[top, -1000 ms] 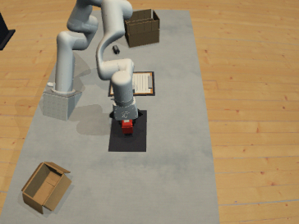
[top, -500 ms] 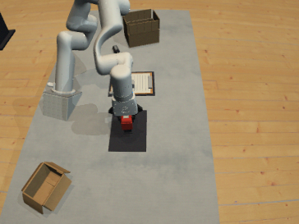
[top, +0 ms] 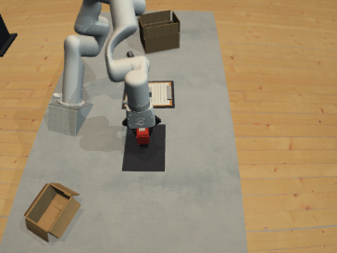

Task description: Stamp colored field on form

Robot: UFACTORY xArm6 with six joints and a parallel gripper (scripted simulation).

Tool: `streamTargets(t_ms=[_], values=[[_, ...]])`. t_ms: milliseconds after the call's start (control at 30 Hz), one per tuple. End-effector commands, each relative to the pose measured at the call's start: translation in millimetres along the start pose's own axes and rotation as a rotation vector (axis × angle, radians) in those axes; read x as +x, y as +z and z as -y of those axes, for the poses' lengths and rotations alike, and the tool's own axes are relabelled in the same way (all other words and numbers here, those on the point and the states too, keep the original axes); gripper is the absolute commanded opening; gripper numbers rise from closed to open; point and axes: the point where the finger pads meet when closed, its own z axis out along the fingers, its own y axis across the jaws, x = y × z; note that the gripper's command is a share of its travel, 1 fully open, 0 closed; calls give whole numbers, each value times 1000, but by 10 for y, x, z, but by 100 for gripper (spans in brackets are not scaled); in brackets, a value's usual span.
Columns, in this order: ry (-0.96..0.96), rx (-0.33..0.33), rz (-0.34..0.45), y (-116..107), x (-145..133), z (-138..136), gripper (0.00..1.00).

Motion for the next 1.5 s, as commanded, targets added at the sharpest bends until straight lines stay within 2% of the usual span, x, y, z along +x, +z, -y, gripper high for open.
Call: streamTargets(t_ms=[0,100,300,367,400,500,767,1467], values=[[4,0,11,-87,273,-131,29],[18,2,21,-168,824,-279,29],[47,-1,24,-138,1601,-253,29],[47,-1,24,-138,1601,-253,29],[51,-2,21,-121,1976,-216,29],[60,-4,10,-67,2211,-121,29],[65,-5,1,-8,3132,125,29],[65,-4,3,-37,3237,139,29]])
